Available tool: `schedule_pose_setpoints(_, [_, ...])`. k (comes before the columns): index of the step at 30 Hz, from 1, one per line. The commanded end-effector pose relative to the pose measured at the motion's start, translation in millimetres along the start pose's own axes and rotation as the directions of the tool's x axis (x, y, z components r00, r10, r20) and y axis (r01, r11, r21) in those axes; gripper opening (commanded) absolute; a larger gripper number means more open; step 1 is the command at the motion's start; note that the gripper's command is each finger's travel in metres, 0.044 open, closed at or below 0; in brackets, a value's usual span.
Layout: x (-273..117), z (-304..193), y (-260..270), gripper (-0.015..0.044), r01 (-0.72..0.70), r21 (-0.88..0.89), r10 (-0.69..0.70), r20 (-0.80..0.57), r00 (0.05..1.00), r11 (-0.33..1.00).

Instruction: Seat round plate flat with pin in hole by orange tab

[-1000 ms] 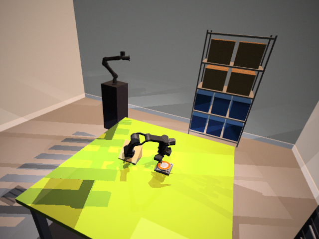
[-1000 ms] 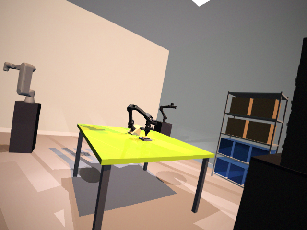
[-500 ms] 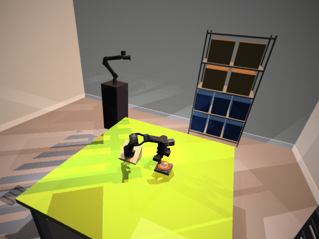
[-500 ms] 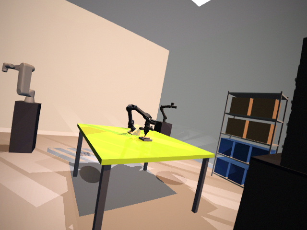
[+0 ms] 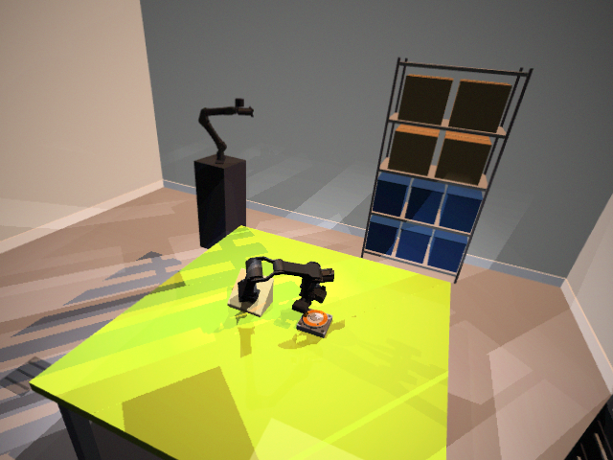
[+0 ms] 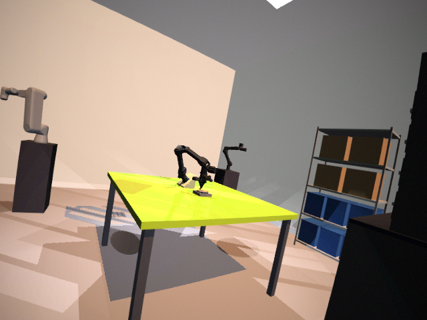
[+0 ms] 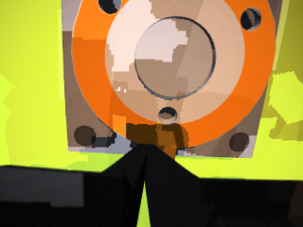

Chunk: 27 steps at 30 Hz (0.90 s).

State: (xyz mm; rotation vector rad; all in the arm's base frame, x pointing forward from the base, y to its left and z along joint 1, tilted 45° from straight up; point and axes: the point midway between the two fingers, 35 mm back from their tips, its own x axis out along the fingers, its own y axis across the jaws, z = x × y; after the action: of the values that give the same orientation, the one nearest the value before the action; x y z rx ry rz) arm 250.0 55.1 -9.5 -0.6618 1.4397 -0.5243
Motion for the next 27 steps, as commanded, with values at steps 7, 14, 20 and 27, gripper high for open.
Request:
schedule_pose_setpoints(7, [1, -1, -10, 0.0000, 0.009, -0.001, -0.009, -0.001, 1.000, 1.000])
schedule_pose_setpoints(14, [1, -1, -15, 0.0000, 0.009, -0.001, -0.009, -0.001, 1.000, 1.000])
schedule_pose_setpoints(20, [1, 0, -21, 0.0000, 0.009, -0.001, -0.009, -0.001, 1.000, 1.000])
schedule_pose_setpoints(27, [0, 2, -26, 0.0000, 0.010, -0.001, -0.010, -0.001, 1.000, 1.000])
